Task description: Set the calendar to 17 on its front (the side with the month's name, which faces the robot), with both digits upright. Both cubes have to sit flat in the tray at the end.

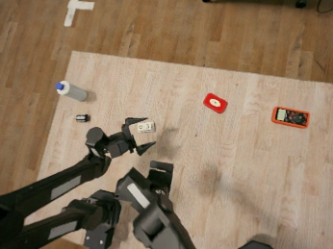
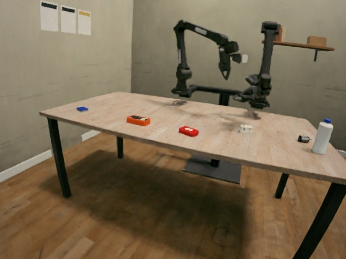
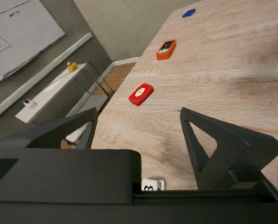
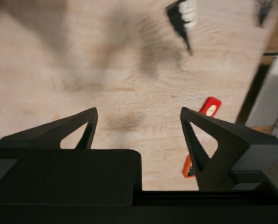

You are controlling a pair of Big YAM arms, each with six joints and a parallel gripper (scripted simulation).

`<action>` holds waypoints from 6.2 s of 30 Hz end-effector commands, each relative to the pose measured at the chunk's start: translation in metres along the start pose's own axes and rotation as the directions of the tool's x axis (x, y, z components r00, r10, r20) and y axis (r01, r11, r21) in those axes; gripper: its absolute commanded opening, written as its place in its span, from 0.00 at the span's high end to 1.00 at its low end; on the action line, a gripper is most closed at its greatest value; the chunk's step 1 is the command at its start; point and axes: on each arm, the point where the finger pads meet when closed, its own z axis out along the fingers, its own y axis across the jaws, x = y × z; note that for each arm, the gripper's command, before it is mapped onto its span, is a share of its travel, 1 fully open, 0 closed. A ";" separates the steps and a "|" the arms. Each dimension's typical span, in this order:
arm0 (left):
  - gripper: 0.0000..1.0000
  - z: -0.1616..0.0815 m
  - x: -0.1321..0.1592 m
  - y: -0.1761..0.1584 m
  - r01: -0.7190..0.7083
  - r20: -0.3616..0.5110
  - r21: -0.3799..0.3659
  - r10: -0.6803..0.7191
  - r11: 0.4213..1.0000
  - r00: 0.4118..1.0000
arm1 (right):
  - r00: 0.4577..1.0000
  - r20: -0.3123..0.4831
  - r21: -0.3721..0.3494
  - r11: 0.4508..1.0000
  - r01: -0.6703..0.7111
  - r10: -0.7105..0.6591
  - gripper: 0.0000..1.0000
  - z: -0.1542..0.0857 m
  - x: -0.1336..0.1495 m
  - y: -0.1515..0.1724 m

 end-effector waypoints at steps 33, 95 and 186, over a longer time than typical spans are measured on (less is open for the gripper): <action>0.00 0.042 0.046 -0.043 0.366 -0.177 -0.256 -0.415 0.895 0.892 | 0.394 0.854 0.009 0.748 -0.664 0.340 0.00 -0.097 0.072 -0.012; 0.47 0.041 0.129 -0.010 -0.147 -0.487 -0.805 -0.499 0.575 0.717 | 0.411 0.850 -0.006 0.785 -0.619 0.330 0.00 -0.018 0.032 -0.015; 0.67 -0.030 0.172 -0.001 0.321 -0.944 0.237 0.140 0.917 0.298 | 0.416 0.849 -0.012 0.798 -0.602 0.327 0.00 0.052 0.020 -0.012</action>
